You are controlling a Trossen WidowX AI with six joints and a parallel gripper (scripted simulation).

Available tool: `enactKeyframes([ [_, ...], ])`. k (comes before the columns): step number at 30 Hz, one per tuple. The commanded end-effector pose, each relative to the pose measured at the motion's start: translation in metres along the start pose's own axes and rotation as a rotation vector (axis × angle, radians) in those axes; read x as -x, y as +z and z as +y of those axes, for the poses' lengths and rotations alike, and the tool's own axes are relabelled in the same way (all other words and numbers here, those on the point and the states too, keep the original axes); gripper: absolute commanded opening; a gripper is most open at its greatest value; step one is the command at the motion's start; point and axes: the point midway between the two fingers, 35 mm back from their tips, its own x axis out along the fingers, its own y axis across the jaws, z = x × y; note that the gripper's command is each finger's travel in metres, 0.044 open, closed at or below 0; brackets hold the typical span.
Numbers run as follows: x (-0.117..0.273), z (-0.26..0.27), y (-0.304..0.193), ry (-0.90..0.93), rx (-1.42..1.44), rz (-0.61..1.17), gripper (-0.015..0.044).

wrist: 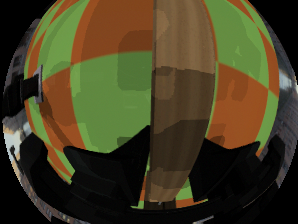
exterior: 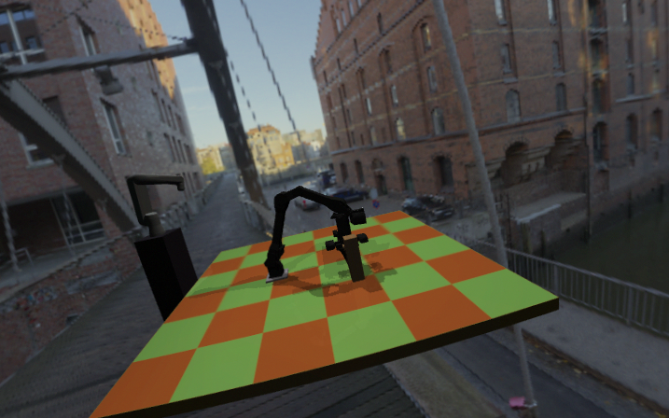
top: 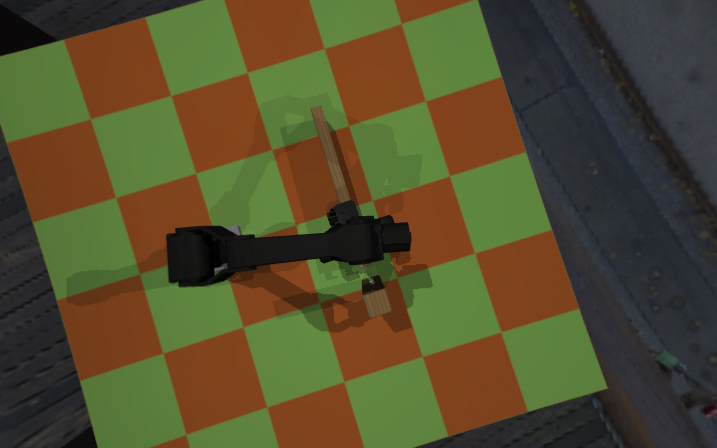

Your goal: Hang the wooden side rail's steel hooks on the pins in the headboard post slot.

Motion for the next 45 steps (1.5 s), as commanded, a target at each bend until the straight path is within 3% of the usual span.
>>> enactKeyframes([
  [1,0.0049,-0.0016,0.0001,-0.011,-0.002,-0.001,0.0000],
  [45,0.0122,-0.0015,0.0001,-0.011,-0.002,-0.001,0.0000],
])
